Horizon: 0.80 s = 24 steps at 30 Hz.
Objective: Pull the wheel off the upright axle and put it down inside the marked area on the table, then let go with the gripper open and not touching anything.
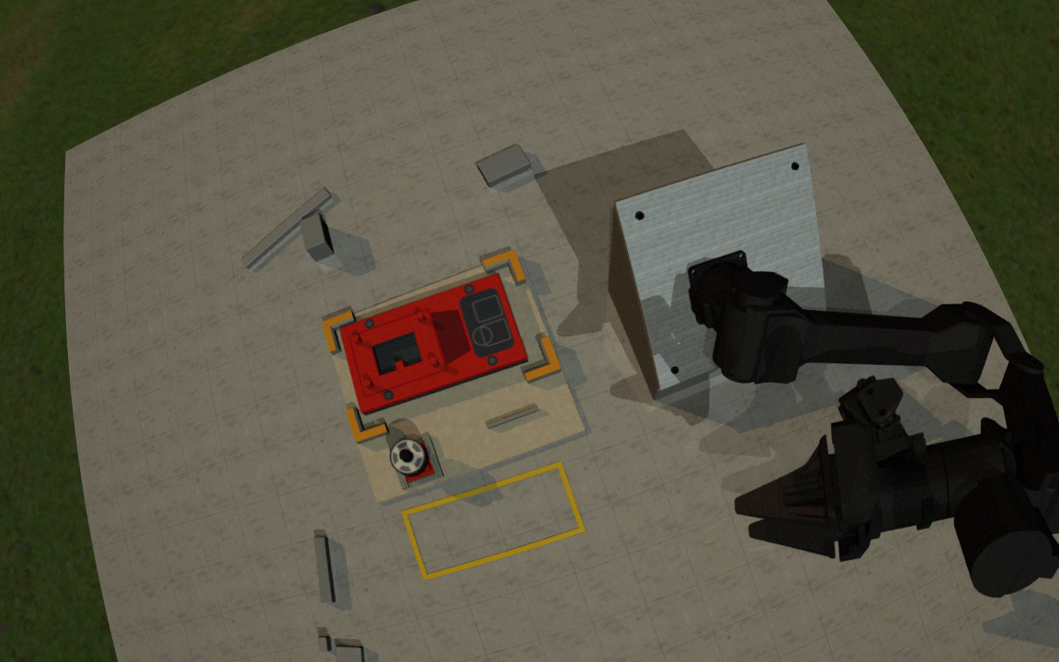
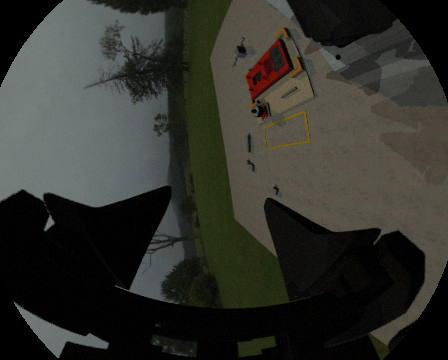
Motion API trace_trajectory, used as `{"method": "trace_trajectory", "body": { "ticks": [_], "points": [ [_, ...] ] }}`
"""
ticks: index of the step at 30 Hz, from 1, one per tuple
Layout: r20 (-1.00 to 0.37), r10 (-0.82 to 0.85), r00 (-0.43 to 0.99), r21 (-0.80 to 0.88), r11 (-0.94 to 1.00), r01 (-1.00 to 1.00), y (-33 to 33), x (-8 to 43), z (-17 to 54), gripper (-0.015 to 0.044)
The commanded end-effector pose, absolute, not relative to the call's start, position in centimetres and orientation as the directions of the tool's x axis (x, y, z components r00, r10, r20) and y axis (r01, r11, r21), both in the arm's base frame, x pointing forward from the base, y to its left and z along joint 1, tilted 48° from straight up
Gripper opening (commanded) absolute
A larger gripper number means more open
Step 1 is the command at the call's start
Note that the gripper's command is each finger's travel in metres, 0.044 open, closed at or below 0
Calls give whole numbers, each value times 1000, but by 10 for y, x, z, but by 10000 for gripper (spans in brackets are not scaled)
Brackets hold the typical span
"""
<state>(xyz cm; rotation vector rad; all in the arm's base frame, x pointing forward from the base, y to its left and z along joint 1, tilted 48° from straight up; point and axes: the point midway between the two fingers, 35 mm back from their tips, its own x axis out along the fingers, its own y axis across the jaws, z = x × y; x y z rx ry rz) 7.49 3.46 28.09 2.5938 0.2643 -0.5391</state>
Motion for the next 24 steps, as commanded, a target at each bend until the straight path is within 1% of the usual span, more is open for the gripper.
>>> {"method": "trace_trajectory", "body": {
  "ticks": [1, 4, 15, 24],
  "points": [
    [-421, 91, 903, 415, -866, 280, 34, 76, 281, 374],
    [-459, 113, 881, 461, -818, 344, 32, 88, 284, 300],
    [-609, 216, 763, 597, -509, 620, 21, 150, 288, 300],
    [-710, 300, 637, 614, -178, 769, 13, 205, 272, 300]
  ]
}}
